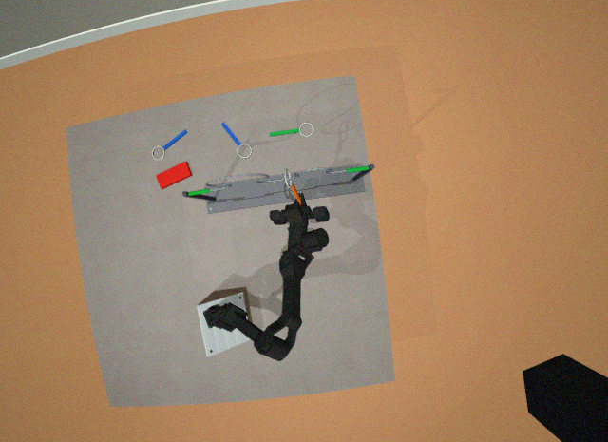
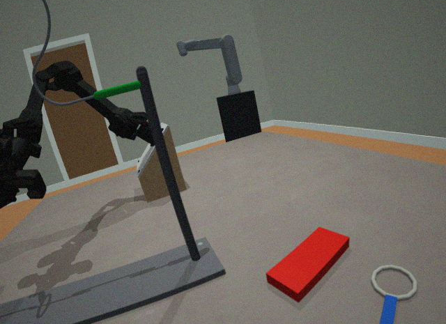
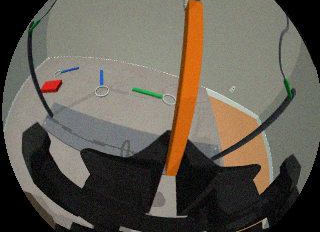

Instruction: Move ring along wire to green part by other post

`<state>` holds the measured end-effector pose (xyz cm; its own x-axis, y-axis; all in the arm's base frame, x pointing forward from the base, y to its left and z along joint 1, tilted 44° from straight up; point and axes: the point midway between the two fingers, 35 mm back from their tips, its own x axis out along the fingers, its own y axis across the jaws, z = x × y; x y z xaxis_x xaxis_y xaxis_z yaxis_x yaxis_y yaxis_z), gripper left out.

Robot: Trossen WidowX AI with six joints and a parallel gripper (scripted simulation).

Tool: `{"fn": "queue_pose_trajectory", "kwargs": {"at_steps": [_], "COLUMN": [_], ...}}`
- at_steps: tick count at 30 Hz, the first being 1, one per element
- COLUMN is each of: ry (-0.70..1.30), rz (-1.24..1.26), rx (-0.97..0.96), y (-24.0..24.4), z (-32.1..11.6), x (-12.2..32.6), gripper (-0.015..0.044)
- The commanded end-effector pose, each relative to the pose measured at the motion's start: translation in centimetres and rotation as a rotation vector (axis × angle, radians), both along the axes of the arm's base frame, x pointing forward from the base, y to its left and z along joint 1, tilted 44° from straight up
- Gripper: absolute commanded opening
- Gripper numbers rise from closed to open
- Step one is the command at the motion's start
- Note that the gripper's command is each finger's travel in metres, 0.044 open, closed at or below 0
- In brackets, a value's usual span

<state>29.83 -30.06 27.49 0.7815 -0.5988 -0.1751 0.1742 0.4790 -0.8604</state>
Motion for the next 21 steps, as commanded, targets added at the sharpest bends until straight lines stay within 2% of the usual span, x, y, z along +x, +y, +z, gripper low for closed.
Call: {"fn": "queue_pose_trajectory", "kwargs": {"at_steps": [1, 21], "ry": [-0.015, -0.046], "rz": [0.0, 0.002], "rx": [0.072, 0.214], "y": [0.8, 3.2], "z": [-1.0, -3.8], "x": [0.2, 0.7], "gripper": [-0.015, -0.015]}}
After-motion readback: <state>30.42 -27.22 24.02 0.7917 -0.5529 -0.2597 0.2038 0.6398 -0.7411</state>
